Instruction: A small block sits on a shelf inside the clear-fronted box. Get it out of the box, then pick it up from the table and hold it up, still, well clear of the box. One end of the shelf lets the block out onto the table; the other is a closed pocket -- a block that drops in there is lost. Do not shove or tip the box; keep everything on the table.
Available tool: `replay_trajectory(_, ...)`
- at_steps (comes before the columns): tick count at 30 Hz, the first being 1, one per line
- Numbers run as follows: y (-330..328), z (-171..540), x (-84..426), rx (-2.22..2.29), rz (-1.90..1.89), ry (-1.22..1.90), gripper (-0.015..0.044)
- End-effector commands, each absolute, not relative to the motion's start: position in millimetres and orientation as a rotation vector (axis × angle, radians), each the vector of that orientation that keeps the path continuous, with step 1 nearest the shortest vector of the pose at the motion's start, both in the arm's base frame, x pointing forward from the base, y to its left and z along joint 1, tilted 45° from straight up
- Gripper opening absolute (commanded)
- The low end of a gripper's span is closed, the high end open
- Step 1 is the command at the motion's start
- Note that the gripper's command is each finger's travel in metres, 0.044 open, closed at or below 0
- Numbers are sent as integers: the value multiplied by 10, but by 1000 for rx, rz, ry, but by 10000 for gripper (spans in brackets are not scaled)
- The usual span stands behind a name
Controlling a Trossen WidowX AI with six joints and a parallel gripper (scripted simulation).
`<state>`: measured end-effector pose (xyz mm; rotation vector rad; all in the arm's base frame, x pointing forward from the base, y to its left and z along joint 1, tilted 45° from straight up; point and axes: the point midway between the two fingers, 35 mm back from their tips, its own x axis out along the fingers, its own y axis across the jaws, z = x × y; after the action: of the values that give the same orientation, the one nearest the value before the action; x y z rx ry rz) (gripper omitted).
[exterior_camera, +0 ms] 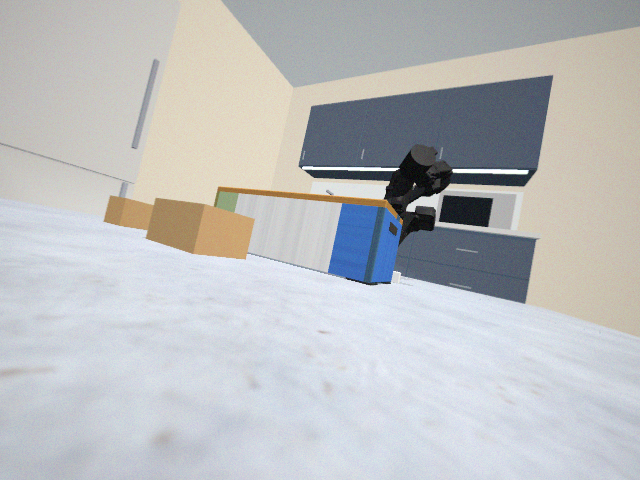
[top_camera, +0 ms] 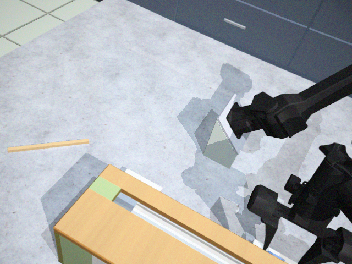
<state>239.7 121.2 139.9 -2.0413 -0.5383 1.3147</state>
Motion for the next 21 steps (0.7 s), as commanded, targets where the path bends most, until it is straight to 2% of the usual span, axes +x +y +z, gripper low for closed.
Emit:
replay_trajectory(1,1276,1371,2403,-2050,1286,-536,285)
replay_trajectory(21,1497,1150,2427,-2045,1294,-532,285)
